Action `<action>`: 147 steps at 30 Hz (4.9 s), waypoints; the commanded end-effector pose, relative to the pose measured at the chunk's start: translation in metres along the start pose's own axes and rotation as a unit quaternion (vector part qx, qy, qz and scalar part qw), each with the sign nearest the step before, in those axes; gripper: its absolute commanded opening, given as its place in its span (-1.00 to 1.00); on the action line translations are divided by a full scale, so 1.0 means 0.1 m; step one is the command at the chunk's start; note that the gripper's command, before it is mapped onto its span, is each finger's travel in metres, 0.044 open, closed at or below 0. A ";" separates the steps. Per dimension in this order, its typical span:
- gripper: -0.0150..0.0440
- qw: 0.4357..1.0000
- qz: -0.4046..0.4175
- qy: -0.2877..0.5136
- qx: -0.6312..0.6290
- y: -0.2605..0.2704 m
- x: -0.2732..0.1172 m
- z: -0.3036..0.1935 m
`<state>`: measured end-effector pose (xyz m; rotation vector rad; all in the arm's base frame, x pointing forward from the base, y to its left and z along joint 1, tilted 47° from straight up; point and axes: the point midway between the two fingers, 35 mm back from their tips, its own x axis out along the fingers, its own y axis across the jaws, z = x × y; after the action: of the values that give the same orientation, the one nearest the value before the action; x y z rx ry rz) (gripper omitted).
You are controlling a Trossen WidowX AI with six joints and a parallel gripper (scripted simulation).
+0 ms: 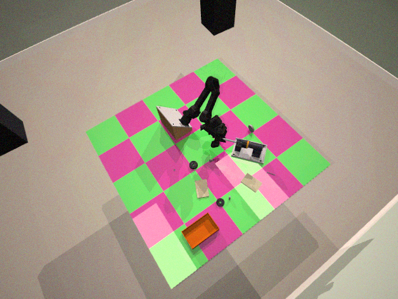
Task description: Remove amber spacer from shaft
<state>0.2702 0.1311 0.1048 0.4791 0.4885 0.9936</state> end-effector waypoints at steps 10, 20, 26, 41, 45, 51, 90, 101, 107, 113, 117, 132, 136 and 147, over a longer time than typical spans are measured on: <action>-0.49 1.000 0.001 0.000 -0.003 0.00 -0.01 -0.01; -0.49 1.000 0.001 0.000 -0.003 0.00 -0.02 -0.02; -0.49 1.000 0.001 0.000 -0.003 0.00 -0.03 -0.02; -0.49 1.000 0.001 0.000 -0.003 0.00 -0.04 -0.03; -0.49 1.000 0.001 0.000 -0.003 0.00 -0.04 -0.03; -0.49 1.000 0.001 0.000 -0.003 0.00 -0.04 -0.04; -0.49 1.000 0.001 0.000 -0.003 0.00 -0.07 -0.07; -0.49 1.000 0.001 0.000 -0.003 0.00 -0.08 -0.08; -0.49 1.000 0.001 0.000 -0.003 0.00 -0.09 -0.08; -0.49 1.000 0.001 0.000 -0.003 0.00 -0.09 -0.09; -0.49 1.000 0.001 0.000 -0.003 0.00 -0.09 -0.09; -0.49 1.000 0.001 0.000 -0.003 0.00 -0.11 -0.10; -0.49 1.000 0.001 0.000 -0.003 0.00 -0.11 -0.10; -0.49 1.000 0.001 0.000 -0.003 0.00 -0.12 -0.11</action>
<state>0.2589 0.1232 0.0978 0.4791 0.4893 0.9934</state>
